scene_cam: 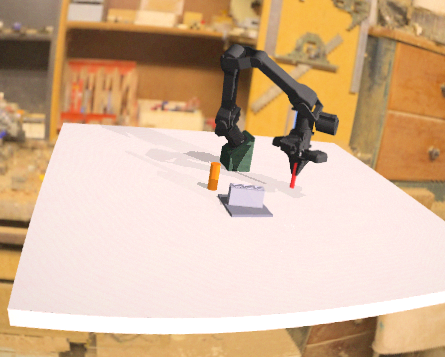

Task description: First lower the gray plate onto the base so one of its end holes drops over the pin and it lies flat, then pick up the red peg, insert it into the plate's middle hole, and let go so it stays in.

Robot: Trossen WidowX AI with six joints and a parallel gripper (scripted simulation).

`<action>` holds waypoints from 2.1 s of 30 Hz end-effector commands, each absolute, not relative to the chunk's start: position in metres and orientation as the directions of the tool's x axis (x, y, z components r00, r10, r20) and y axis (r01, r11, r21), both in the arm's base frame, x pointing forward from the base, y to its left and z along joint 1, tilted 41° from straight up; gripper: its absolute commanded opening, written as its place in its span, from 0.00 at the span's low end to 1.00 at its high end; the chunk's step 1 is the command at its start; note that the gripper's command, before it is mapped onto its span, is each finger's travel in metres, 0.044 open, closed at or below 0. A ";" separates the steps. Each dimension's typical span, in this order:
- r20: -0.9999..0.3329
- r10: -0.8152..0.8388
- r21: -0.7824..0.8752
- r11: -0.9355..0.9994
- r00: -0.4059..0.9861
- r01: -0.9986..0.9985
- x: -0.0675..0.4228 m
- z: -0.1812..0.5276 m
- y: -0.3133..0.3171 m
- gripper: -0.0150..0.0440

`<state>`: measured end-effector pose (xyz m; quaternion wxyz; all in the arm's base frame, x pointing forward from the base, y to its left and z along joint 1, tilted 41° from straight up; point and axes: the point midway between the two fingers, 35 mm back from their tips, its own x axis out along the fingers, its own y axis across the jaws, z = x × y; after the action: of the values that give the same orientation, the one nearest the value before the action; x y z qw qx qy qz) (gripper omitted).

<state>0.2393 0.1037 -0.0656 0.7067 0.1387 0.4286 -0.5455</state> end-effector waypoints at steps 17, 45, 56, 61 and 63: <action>-0.759 -0.650 -0.270 0.367 0.038 0.890 0.240 -0.028 0.137 0.25; -0.776 -0.629 -0.264 0.385 0.042 0.884 0.289 0.014 0.101 0.25; -0.778 -0.626 -0.260 0.386 0.044 0.885 0.306 0.032 0.081 0.25; -0.778 -0.626 -0.258 0.386 0.046 0.886 0.312 0.041 0.071 0.25; -0.778 -0.626 -0.257 0.386 0.047 0.886 0.315 0.044 0.067 0.25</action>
<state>0.3092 0.0710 0.0377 0.7050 0.1466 0.4402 -0.5363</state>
